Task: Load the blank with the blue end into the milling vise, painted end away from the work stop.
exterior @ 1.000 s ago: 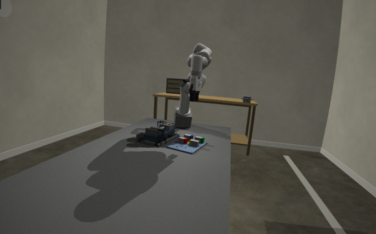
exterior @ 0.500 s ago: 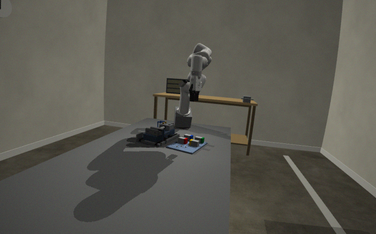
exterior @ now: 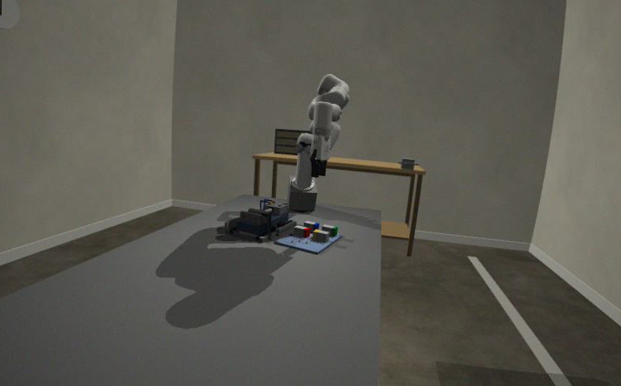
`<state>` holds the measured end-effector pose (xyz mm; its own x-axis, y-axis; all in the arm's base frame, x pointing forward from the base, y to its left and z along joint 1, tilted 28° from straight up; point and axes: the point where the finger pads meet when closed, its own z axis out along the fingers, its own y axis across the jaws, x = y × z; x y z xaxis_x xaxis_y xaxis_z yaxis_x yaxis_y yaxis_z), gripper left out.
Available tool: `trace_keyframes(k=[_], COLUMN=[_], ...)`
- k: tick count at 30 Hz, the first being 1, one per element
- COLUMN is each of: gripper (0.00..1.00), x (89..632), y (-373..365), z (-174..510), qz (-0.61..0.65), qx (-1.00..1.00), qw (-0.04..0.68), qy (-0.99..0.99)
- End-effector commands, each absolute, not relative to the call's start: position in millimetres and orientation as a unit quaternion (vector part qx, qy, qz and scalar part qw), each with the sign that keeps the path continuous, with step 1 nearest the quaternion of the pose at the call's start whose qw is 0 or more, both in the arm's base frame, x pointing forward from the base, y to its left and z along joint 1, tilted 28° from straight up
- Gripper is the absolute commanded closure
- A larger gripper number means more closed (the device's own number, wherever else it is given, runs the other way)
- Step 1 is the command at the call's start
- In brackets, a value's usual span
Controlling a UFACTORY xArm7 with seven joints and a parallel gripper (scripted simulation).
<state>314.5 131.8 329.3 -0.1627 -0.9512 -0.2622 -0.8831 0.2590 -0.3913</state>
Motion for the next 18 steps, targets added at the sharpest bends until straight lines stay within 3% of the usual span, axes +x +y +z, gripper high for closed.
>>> trace_keyframes(k=[1,18], gripper=[0.36,0.36], x=[317.1,324.7], y=[133.0,133.4], z=[326.8,277.9], qz=[-0.075,-0.075], qx=[-0.604,-0.604], qw=[0.235,0.235], qy=[0.758,0.758])
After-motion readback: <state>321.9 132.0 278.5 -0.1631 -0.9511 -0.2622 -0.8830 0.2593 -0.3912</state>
